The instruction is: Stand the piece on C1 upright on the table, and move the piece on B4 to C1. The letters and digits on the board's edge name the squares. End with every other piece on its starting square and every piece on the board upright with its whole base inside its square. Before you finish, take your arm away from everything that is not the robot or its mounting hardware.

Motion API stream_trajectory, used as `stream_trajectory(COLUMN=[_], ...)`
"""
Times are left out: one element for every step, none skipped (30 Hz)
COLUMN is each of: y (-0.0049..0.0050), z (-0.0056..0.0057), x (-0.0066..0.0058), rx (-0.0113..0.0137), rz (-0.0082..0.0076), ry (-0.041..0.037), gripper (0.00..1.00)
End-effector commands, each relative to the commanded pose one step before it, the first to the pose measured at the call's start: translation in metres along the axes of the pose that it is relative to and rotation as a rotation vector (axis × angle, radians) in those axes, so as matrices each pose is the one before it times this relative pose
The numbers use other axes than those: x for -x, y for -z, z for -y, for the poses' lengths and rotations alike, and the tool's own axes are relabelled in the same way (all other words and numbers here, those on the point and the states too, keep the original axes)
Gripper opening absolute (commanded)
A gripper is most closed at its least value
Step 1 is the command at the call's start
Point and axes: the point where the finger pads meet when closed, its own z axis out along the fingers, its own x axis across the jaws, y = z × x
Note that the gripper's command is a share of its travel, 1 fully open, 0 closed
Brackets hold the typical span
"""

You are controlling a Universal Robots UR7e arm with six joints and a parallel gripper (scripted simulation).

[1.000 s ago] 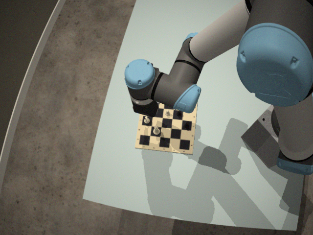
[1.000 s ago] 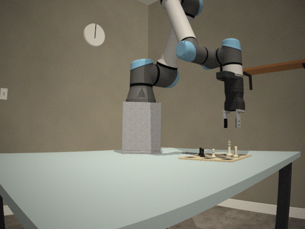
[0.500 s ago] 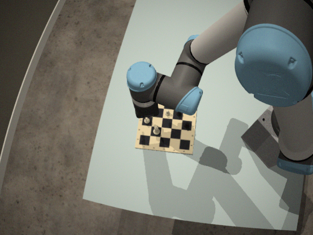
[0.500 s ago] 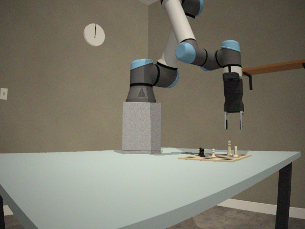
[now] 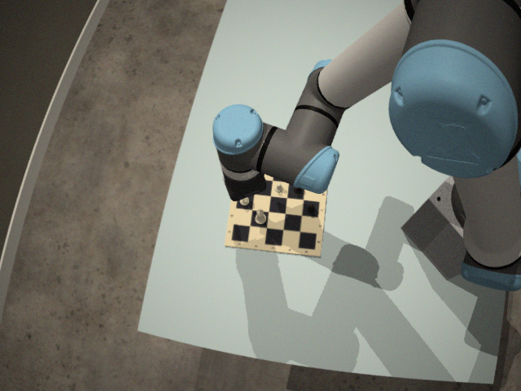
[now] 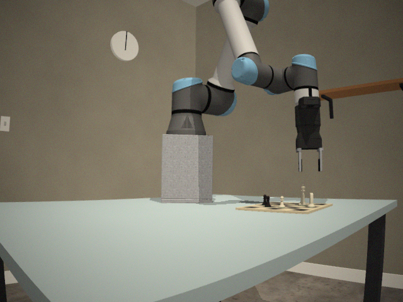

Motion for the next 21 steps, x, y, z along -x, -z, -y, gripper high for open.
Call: stream_trajectory(y=[-0.000146,0.000000,0.000000,-0.000071,-0.000061,-0.000052,-0.000043,-0.000035,-0.000028,-0.000021,-0.000015,-0.000011,-0.000006,-0.000003,-0.000001,0.000000,0.000000,0.000000,0.000000,0.000000,0.000000], z=[-0.00043,0.00000,0.00000,-0.00009,-0.00008,-0.00007,-0.00006,-0.00005,-0.00004,-0.00003,-0.00002,-0.00001,-0.00001,0.00000,0.00000,0.00000,0.00000,0.00000,0.00000,0.00000,0.00000], x=[0.00157,0.00000,0.00000,0.00013,0.00011,0.00009,0.00008,0.00006,0.00005,0.00004,0.00003,0.00002,0.00001,0.00001,0.00000,0.00000,0.00000,0.00000,0.00000,0.00000,0.00000], rx=[-0.00012,0.00000,0.00000,0.00000,0.00000,0.00000,0.00000,0.00000,0.00000,0.00000,0.00000,0.00000,0.00000,0.00000,0.00000,0.00000,0.00000,0.00000,0.00000,0.00000,0.00000], rz=[0.00247,0.00000,0.00000,0.00000,0.00000,0.00000,0.00000,0.00000,0.00000,0.00000,0.00000,0.00000,0.00000,0.00000,0.00000,0.00000,0.00000,0.00000,0.00000,0.00000,0.00000], ry=[0.05639,0.00000,0.00000,0.00561,0.00483,0.00409,0.00341,0.00278,0.00220,0.00168,0.00122,0.00083,0.00051,0.00027,0.00010,0.00001,0.00000,0.00000,0.00000,0.00000,0.00000], gripper=[1.00,1.00,1.00,1.00,1.00,1.00,1.00,1.00,1.00,1.00,1.00,1.00,1.00,1.00,1.00,1.00,0.73,0.73,0.73,0.73,0.73])
